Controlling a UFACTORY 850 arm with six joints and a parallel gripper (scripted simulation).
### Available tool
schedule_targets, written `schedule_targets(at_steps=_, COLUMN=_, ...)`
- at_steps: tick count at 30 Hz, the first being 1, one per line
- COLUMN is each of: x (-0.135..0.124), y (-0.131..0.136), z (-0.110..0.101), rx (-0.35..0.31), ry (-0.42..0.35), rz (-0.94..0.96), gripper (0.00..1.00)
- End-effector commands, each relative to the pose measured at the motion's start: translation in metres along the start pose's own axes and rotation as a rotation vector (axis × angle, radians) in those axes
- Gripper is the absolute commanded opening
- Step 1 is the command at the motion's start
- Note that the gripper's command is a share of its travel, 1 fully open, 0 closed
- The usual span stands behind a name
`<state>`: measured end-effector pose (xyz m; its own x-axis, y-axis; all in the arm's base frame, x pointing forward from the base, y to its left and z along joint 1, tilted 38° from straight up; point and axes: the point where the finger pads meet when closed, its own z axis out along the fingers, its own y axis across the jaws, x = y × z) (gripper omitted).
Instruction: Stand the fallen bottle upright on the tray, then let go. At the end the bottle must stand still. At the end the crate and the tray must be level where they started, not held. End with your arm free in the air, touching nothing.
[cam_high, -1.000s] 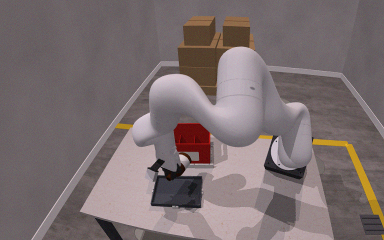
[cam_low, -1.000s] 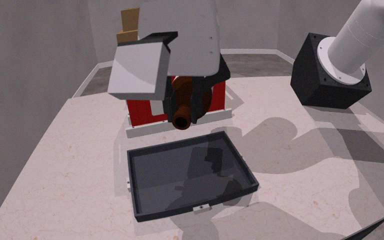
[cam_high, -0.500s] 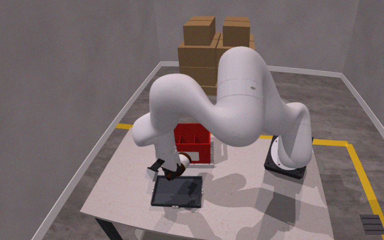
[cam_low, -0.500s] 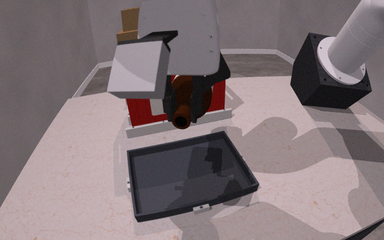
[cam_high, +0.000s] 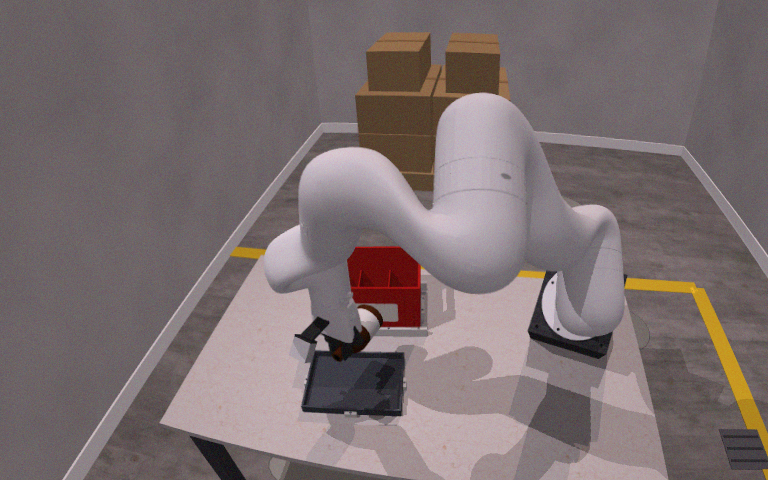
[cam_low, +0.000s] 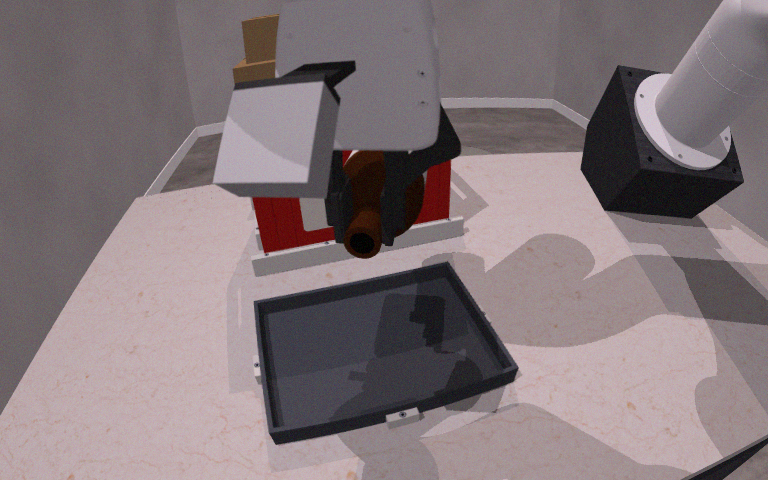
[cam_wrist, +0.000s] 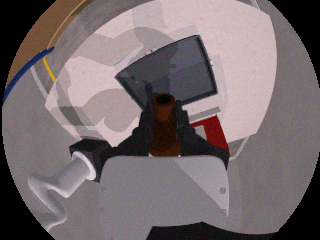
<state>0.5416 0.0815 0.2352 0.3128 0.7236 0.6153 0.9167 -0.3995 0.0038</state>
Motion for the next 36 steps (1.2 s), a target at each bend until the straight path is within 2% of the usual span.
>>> schedule_targets(at_steps=1, x=0.0004, y=0.0007, z=-0.0006, rx=-0.001, ry=0.000, rz=0.010, gripper=0.00)
schedule_targets(at_steps=17, x=0.0004, y=0.0007, z=-0.0006, rx=-0.001, ry=0.001, rz=0.214, gripper=0.00)
schedule_targets(at_steps=36, x=0.0004, y=0.0007, z=-0.0006, rx=-0.001, ry=0.001, rz=0.257, gripper=0.00)
